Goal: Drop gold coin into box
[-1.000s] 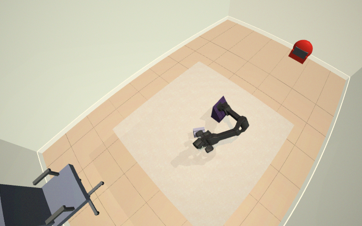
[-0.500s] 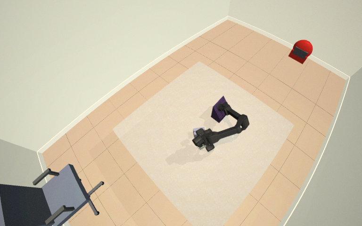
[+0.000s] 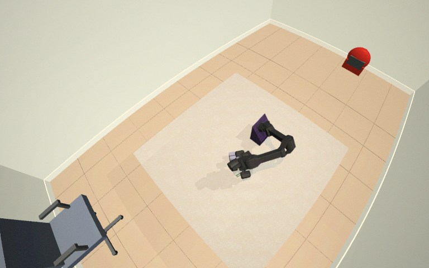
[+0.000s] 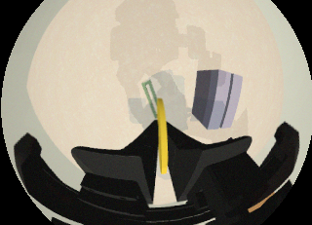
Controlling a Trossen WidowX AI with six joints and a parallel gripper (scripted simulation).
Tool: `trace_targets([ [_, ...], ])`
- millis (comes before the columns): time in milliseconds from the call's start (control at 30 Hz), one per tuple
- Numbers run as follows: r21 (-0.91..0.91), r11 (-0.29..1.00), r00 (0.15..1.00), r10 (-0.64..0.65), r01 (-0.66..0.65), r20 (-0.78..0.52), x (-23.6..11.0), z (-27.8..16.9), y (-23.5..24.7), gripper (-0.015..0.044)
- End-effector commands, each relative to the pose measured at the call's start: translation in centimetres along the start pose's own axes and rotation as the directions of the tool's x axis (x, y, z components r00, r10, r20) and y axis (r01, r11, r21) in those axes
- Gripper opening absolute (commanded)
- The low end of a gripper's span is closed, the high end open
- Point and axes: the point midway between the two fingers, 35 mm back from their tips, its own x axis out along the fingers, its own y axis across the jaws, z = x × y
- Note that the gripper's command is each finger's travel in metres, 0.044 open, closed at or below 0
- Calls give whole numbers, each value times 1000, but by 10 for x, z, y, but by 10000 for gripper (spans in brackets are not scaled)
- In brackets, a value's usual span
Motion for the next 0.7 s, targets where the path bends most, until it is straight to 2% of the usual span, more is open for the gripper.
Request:
trace_targets([
  [0, 53, 999, 1000, -4, 4, 0, 0, 0, -3, 0],
  [667, 55, 998, 1000, -11, 11, 7, -1, 11, -45, 0],
])
